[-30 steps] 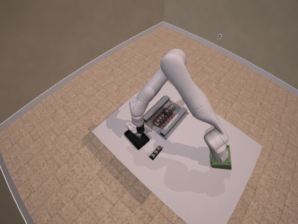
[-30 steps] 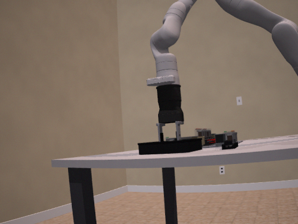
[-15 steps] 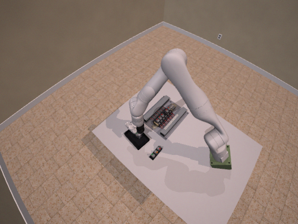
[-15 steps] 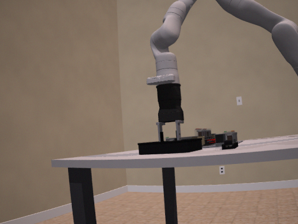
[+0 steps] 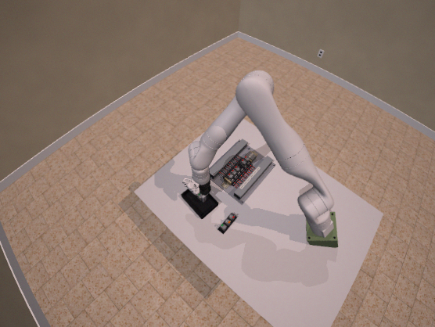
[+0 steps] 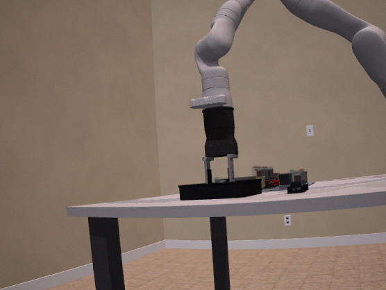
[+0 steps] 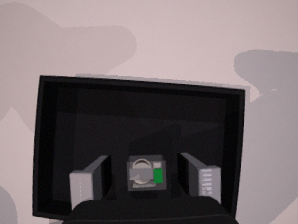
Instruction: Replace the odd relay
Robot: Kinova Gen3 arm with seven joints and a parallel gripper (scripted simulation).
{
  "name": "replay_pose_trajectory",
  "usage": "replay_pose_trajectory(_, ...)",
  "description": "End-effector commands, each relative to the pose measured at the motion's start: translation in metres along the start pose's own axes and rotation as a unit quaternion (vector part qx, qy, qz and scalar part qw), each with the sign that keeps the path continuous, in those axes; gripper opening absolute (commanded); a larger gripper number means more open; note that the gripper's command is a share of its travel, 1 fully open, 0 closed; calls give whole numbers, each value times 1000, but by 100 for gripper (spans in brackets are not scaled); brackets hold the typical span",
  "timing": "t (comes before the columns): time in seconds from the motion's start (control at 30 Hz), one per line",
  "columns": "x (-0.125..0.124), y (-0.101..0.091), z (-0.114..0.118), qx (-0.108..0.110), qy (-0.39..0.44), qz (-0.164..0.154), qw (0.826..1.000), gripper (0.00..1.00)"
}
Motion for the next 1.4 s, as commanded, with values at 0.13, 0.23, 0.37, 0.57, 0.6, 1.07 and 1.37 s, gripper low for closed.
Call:
replay_pose_trajectory(0.13,1,-2,1,1,0,-1,1000,100)
replay_pose_trajectory(0.23,1,-3,1,2,1,-1,1000,100)
replay_pose_trajectory(0.37,0,-3,1,1,0,-1,1000,100)
replay_pose_trajectory(0.57,0,-5,1,1,0,-1,1000,100)
replay_pose_trajectory(0.6,0,-5,1,1,0,-1,1000,100)
replay_pose_trajectory(1.07,0,-8,1,1,0,-1,1000,100)
replay_pose_trajectory(1.37,1,-10,1,2,1,-1,1000,100)
Point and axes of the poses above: the point where the finger pads meet when closed, its own y axis out along the fingers, its own z axis across the jaws, x = y × z, the point moved 8 cm from there along -y, back along the fingers, and after that the axes turned 10 degrees about -y, right-handed, at the moved point
